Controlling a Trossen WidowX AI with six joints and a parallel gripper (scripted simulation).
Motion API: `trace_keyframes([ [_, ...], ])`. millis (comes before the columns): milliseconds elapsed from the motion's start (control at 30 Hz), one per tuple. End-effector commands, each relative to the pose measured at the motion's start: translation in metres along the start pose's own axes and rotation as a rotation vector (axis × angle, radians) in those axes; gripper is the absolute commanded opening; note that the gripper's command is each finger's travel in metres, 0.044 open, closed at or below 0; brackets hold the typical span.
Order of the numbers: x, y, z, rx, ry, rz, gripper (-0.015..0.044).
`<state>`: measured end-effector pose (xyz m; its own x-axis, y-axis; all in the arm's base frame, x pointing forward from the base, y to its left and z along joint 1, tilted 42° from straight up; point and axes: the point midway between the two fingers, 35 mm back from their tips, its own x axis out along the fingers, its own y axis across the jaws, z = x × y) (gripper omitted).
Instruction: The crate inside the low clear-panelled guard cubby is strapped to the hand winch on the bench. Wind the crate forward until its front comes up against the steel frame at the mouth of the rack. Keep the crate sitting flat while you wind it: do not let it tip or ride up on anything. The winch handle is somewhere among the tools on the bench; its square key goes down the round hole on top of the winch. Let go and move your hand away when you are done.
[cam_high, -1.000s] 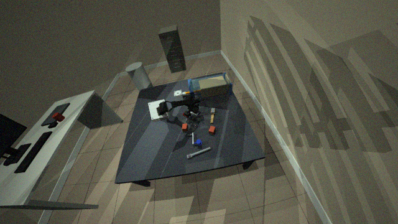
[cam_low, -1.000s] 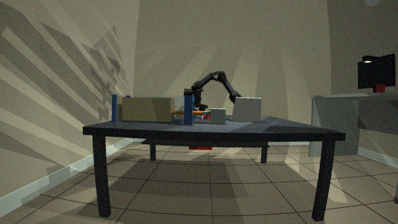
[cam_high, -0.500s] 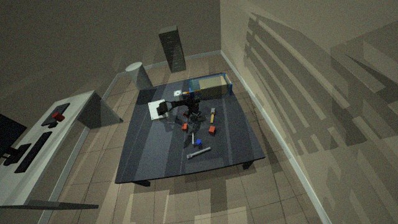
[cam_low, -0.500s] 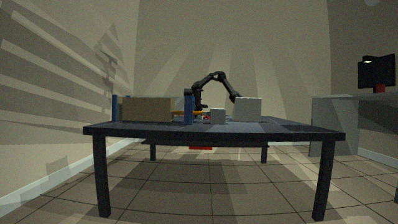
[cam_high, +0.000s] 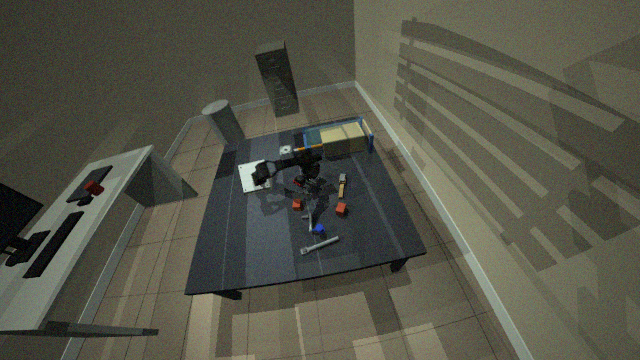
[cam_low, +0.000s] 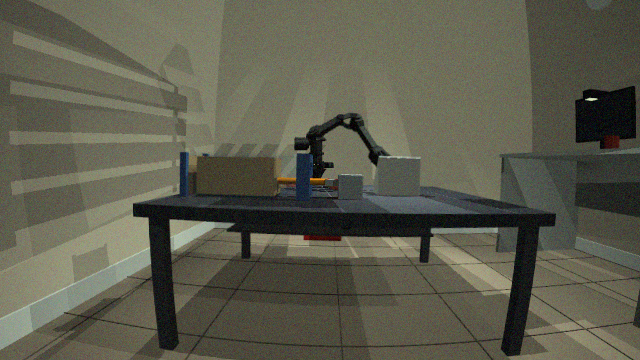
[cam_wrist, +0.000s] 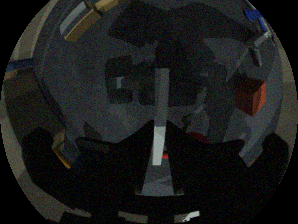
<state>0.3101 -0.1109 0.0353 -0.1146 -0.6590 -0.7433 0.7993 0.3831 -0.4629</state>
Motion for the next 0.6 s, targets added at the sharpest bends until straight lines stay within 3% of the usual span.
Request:
trace_keyframes([
  [0, -0.07, 0.008, 0.003, 0.009, -0.01, 0.026, 0.0],
  [233, -0.127, -0.002, -0.002, 0.008, -0.013, 0.016, 0.0],
  [567, -0.129, -0.003, -0.002, 0.008, -0.014, 0.015, 0.0],
])
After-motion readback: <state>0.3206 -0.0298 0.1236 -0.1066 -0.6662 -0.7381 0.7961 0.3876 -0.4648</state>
